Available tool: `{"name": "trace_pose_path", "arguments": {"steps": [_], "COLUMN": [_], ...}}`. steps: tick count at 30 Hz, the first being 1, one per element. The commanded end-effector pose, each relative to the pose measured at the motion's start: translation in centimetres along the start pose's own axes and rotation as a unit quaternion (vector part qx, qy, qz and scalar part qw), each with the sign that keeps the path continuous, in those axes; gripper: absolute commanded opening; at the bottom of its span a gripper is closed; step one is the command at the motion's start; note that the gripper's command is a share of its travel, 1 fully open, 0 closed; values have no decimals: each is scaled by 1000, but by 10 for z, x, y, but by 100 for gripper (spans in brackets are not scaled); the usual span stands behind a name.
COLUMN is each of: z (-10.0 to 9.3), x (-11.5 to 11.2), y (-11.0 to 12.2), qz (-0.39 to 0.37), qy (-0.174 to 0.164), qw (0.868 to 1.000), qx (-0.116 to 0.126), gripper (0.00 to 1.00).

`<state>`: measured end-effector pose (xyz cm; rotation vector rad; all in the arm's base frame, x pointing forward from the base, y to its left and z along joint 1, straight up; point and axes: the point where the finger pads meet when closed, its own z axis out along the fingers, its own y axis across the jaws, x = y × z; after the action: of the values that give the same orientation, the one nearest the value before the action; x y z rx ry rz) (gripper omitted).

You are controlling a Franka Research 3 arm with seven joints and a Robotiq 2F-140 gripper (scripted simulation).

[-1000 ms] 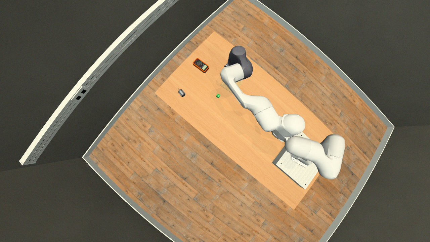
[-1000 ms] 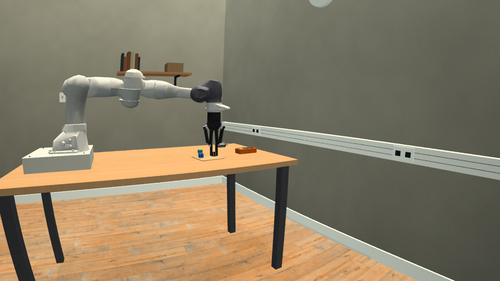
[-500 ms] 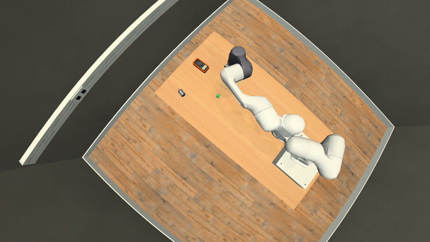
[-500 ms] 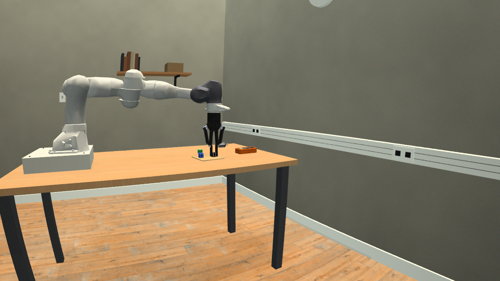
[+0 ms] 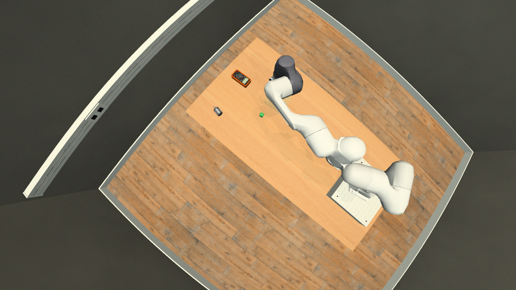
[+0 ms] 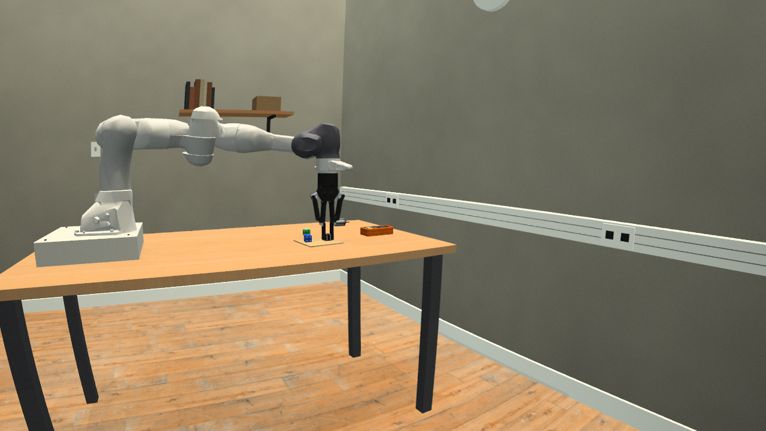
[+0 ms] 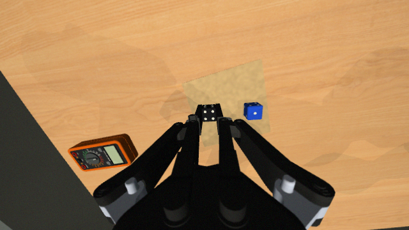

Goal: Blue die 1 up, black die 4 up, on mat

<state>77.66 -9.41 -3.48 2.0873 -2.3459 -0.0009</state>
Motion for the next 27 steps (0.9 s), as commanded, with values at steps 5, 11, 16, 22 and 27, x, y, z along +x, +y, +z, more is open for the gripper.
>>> {"name": "trace_pose_path", "arguments": {"steps": [5,11,16,22,27], "z": [1,1,1,1,1], "x": [-1,-1,-1,-1,-1], "y": [-1,-1,-1,-1,-1], "qz": [2,2,2,2,2], "qy": [-1,-1,-1,-1,-1], "qw": [1000,1000,1000,1000,1000], "qx": [2,2,2,2,2], "gripper": [21,21,21,21,23]}}
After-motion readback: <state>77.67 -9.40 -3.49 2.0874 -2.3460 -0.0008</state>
